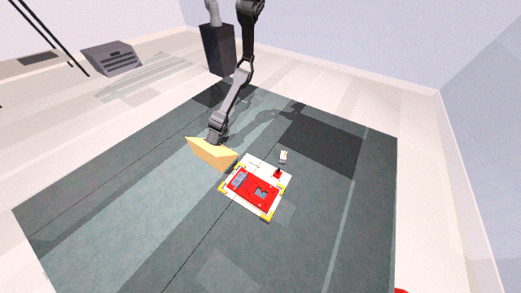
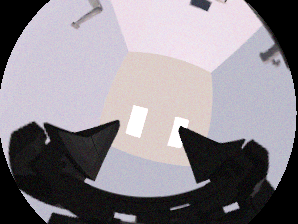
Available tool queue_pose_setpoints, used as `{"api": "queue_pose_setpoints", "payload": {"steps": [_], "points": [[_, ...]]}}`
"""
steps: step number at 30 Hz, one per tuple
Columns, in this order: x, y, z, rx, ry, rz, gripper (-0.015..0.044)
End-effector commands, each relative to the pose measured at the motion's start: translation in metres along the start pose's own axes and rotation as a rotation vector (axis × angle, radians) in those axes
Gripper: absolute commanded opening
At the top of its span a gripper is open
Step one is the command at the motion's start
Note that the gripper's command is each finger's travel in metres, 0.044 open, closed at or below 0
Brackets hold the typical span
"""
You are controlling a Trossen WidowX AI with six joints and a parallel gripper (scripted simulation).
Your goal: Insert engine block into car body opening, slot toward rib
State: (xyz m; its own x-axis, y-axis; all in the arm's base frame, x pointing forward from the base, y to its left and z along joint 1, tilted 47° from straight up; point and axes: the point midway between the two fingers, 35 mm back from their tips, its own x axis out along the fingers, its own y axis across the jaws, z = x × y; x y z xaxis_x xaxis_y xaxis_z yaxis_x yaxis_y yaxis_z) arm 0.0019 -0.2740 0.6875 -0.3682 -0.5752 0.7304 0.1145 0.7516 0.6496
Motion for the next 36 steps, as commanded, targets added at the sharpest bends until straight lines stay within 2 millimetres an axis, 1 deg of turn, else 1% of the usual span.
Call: {"api": "queue_pose_setpoints", "payload": {"steps": [1,10,20,28,36], "points": [[-0.006,-0.015,-0.023,0.018,0.078,-0.049,0.044],[-0.02,-0.04,-0.063,0.051,0.216,-0.14,0.044],[-0.045,-0.074,-0.113,0.103,0.395,-0.271,0.044],[-0.08,-0.101,-0.155,0.141,0.549,-0.407,0.044],[-0.123,-0.122,-0.194,0.191,0.703,-0.543,0.044]]}}
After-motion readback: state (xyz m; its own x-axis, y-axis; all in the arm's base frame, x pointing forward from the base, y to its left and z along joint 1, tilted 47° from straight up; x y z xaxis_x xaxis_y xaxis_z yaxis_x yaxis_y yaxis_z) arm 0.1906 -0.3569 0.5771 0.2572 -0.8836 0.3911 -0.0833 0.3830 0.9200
